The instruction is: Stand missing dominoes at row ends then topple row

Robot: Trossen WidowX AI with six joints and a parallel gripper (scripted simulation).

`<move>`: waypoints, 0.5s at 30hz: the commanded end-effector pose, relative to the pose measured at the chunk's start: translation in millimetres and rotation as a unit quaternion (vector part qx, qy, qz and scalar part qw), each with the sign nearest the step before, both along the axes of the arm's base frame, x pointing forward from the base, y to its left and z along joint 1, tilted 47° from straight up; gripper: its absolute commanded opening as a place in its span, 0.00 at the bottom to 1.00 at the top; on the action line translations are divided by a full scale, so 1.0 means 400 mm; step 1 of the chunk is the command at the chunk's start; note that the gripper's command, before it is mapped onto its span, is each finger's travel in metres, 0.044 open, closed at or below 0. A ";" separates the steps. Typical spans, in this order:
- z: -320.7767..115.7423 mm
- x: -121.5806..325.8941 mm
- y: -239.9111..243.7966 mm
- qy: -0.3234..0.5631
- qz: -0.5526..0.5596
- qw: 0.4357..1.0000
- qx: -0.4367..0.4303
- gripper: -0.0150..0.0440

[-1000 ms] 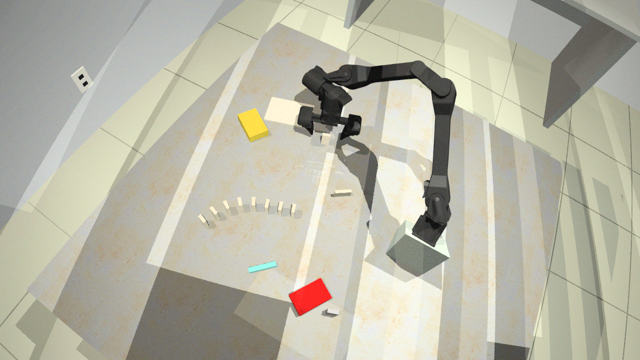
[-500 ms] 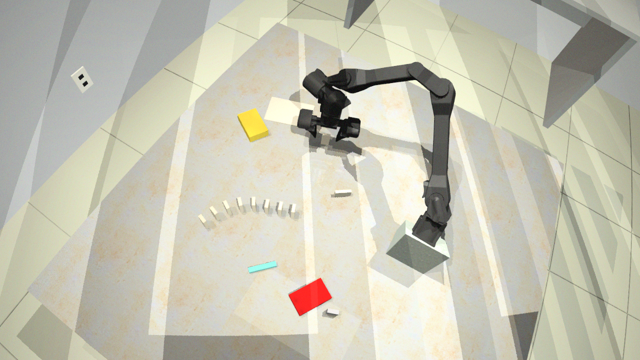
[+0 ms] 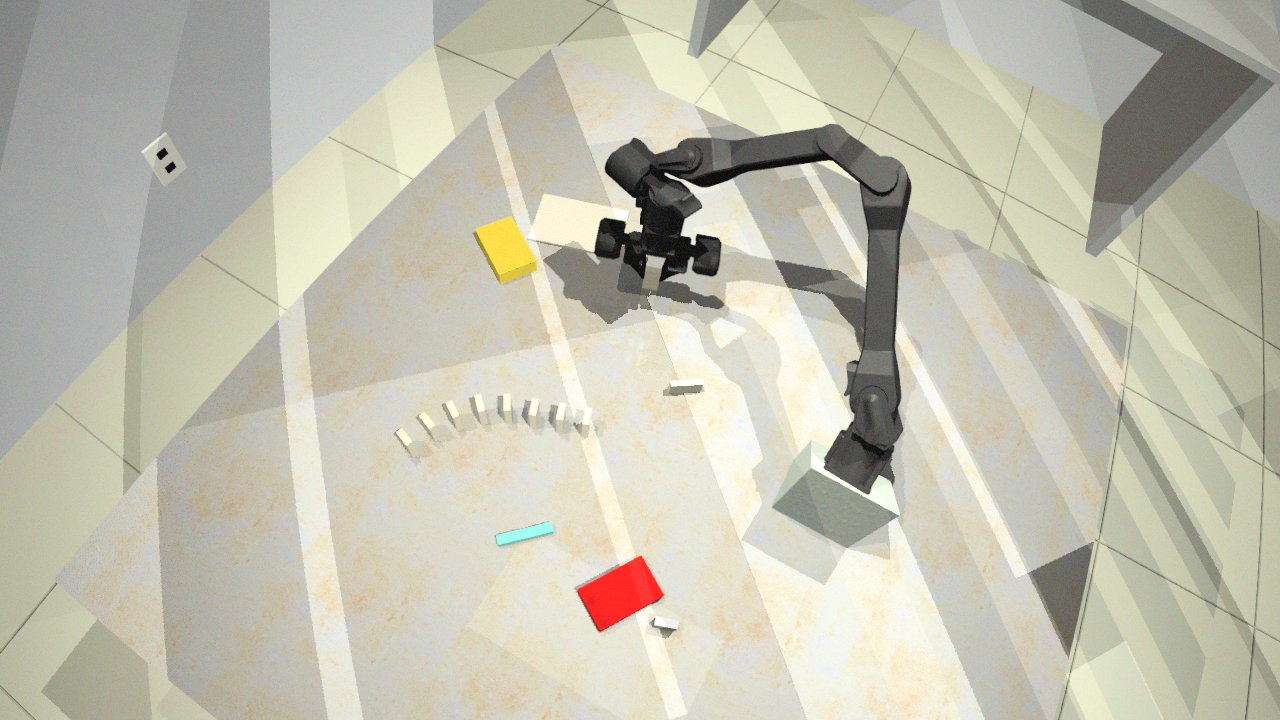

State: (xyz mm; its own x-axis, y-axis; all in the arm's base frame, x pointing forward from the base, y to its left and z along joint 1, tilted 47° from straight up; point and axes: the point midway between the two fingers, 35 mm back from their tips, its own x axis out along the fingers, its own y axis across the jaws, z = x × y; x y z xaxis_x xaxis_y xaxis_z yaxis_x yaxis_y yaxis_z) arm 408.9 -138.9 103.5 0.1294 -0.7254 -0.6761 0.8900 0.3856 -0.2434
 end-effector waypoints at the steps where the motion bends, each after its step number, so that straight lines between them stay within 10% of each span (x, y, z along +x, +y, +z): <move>1: 0.001 0.001 0.005 0.002 0.001 1.000 0.002 0.44; 15: 0.227 -0.043 0.245 0.001 0.000 1.000 0.003 0.44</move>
State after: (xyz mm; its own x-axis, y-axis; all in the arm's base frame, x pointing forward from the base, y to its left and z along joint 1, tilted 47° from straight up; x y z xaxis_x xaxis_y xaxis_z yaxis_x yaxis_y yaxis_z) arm 395.8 -40.2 187.7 0.1415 -0.7148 -0.6849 0.8824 0.4047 -0.2400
